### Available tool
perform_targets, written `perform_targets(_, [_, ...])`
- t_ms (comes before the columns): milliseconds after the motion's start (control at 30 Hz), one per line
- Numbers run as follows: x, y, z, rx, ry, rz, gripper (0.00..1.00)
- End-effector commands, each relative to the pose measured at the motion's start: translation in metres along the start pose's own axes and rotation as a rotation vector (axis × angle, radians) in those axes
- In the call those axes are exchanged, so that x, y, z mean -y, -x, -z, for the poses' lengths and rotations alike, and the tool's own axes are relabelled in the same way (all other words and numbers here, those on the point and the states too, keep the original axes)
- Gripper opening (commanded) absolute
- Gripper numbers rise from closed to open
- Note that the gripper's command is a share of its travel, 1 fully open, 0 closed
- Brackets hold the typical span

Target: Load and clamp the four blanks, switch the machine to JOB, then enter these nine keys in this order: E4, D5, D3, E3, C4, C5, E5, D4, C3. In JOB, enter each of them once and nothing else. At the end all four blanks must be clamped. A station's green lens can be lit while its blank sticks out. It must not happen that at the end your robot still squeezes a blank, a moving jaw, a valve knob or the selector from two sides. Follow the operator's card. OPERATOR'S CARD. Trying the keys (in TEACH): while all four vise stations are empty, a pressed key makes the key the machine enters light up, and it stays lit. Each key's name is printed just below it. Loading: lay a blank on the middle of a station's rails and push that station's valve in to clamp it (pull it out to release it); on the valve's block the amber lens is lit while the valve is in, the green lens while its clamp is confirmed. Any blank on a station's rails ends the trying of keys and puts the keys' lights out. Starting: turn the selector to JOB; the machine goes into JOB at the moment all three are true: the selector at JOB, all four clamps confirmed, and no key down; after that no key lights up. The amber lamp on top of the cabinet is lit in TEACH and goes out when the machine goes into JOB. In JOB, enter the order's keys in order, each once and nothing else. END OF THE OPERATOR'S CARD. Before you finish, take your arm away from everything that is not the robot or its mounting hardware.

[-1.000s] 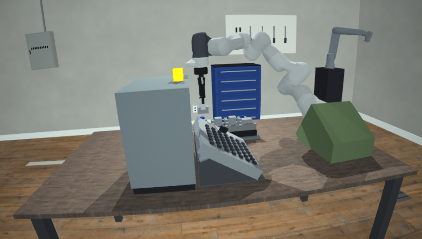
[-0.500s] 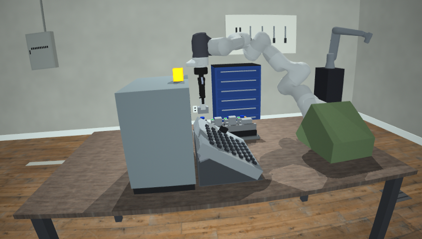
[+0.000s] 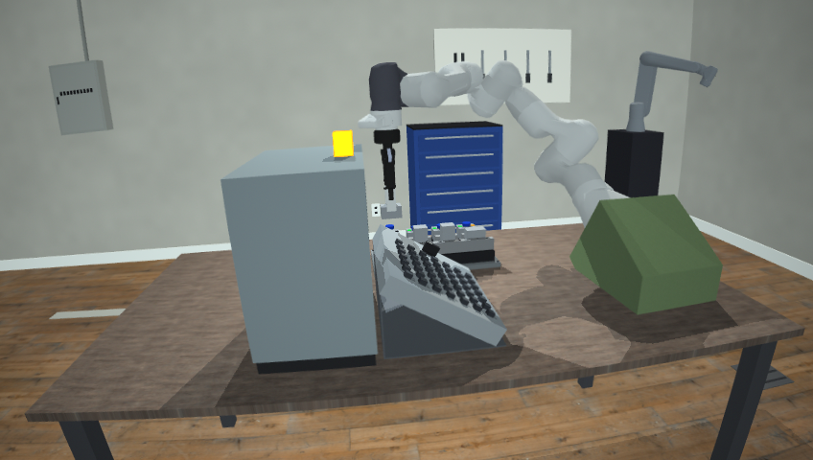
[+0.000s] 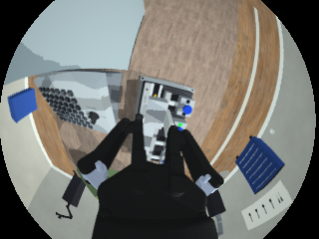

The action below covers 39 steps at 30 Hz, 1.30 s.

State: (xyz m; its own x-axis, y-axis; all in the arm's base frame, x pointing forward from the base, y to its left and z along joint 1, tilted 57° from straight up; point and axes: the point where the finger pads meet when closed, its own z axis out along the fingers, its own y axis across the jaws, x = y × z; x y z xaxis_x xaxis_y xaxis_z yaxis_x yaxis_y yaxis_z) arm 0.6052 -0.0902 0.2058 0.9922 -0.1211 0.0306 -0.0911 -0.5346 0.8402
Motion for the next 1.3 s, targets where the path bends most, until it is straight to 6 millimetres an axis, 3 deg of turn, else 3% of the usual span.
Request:
perform_targets(0, [0.002, 0.001, 0.004, -0.002, -0.005, -0.002, 0.0])
perform_targets(833, [0.002, 0.001, -0.003, -0.002, -0.005, -0.001, 0.0])
perform_targets(1267, [0.002, 0.001, -0.017, -0.002, -0.005, -0.001, 0.0])
